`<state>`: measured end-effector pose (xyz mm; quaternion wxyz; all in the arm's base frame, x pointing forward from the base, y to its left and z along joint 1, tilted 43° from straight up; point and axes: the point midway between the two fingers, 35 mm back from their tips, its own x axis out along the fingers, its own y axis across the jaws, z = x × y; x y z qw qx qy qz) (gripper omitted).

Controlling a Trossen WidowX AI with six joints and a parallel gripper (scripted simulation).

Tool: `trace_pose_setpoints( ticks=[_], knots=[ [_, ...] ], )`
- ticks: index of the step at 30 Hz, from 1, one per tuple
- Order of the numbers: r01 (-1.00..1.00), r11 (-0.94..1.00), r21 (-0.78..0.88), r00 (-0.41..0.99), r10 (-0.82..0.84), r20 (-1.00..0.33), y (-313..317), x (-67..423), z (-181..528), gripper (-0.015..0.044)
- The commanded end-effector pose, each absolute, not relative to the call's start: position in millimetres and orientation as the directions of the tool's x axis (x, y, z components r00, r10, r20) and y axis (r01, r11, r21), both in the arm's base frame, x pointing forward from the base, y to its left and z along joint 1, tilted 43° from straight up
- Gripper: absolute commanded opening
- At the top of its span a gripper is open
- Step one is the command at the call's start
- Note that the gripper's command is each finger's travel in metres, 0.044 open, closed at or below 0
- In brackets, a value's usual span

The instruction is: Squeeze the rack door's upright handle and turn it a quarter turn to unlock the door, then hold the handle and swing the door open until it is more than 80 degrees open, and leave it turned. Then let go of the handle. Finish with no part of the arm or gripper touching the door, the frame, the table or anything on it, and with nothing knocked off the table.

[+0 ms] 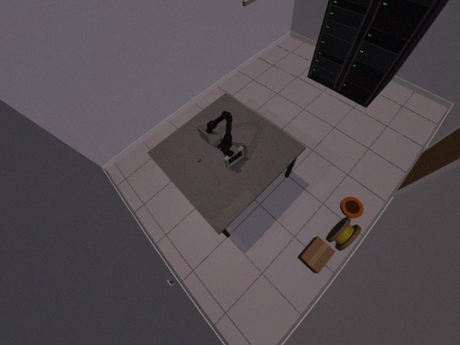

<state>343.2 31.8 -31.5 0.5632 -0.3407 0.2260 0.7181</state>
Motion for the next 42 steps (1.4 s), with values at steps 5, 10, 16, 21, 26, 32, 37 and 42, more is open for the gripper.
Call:
trace_pose_setpoints(
  ticks=[5, 10, 16, 21, 26, 32, 37, 42],
  knots=[
    [-0.983, -0.182, 0.016, -0.133, 0.657, -0.742, 32.8, 339.1, -29.7, 0.0015],
    [-0.991, -0.102, 0.088, -0.133, 0.657, -0.742, 33.6, 335.0, -28.3, 0.0015],
    [-0.985, -0.006, 0.172, -0.134, 0.657, -0.742, 34.9, 328.9, -26.1, 0.0015],
    [-0.968, 0.072, 0.239, -0.134, 0.657, -0.742, 36.8, 322.0, -23.3, 0.0015],
    [-0.943, 0.145, 0.300, -0.135, 0.657, -0.742, 39.2, 313.9, -19.8, 0.0015],
    [-0.902, 0.227, 0.366, -0.135, 0.657, -0.742, 43.5, 302.9, -14.3, 0.0015],
    [-0.861, 0.291, 0.416, -0.136, 0.657, -0.741, 48.2, 293.4, -8.7, 0.0015],
    [-0.817, 0.349, 0.460, -0.136, 0.658, -0.741, 53.5, 284.8, -2.5, 0.0015]
  ],
)
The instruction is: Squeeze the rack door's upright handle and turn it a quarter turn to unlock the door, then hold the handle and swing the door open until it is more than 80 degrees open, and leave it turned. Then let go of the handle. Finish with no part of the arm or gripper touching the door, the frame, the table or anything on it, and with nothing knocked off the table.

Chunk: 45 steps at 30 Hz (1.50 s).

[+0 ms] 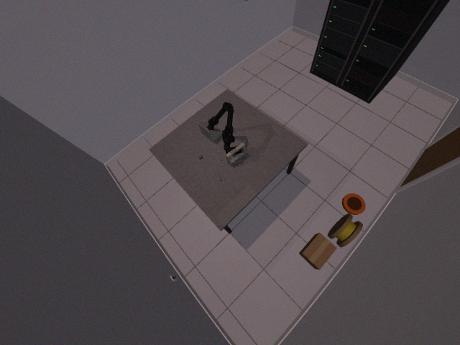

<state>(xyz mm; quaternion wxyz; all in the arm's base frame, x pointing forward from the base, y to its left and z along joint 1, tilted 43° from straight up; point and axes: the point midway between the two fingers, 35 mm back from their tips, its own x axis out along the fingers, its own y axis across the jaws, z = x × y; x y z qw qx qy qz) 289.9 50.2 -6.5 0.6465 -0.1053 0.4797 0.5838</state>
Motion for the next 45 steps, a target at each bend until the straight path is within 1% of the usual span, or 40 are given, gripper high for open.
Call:
trace_pose_setpoints(
  ticks=[1, 22, 45],
  knots=[
    [-0.807, 0.360, 0.468, -0.137, 0.658, -0.741, 54.6, 283.2, -1.2, 0.0015],
    [-0.572, 0.556, 0.603, -0.138, 0.659, -0.739, 81.7, 256.9, 27.3, 0.0015],
    [-0.276, 0.689, 0.670, -0.139, 0.661, -0.737, 114.6, 244.7, 59.0, 0.0015]
  ],
)
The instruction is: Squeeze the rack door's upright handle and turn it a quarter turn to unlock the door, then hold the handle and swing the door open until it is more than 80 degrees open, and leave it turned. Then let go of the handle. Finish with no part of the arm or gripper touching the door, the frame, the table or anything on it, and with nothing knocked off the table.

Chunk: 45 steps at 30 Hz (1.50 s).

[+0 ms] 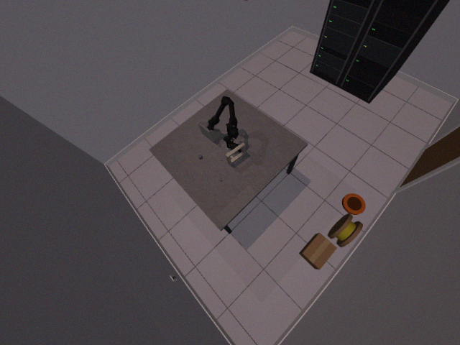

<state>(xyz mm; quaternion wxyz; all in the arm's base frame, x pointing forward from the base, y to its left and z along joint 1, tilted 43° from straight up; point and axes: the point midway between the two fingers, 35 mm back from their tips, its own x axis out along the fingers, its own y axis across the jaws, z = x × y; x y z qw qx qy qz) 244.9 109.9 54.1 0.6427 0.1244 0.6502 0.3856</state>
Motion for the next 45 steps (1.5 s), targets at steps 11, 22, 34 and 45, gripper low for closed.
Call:
trace_pose_setpoints(
  ticks=[11, 22, 34, 45],
  knots=[
    [-0.125, 0.726, 0.676, -0.139, 0.662, -0.737, 130.9, 243.9, 73.8, 0.0015],
    [0.026, 0.745, 0.666, -0.139, 0.663, -0.736, 147.2, 246.7, 88.2, 0.0015],
    [0.114, 0.748, 0.654, -0.138, 0.664, -0.735, 156.7, 249.3, 96.3, 0.0015],
    [0.114, 0.748, 0.654, -0.138, 0.664, -0.735, 156.7, 249.3, 96.3, 0.0067]
  ],
)
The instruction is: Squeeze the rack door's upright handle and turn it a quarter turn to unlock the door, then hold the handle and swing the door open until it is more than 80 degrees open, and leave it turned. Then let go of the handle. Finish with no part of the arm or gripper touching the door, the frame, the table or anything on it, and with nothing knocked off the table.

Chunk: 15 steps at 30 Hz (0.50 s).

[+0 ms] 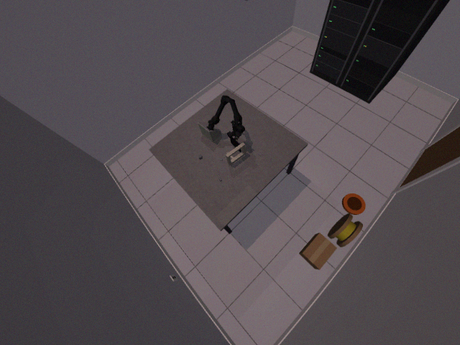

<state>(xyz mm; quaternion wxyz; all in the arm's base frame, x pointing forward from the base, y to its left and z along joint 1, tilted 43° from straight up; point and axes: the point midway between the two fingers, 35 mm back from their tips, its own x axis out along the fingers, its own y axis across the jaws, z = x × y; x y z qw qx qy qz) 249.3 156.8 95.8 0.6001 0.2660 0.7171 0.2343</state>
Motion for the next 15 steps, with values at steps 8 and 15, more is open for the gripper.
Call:
trace_pose_setpoints(
  ticks=[8, 15],
  knots=[
    [0.114, 0.748, 0.654, -0.138, 0.664, -0.735, 156.7, 249.3, 96.3, 0.0277],
    [0.113, 0.749, 0.653, -0.138, 0.662, -0.736, 151.8, 251.3, 101.4, 0.0287]
  ],
)
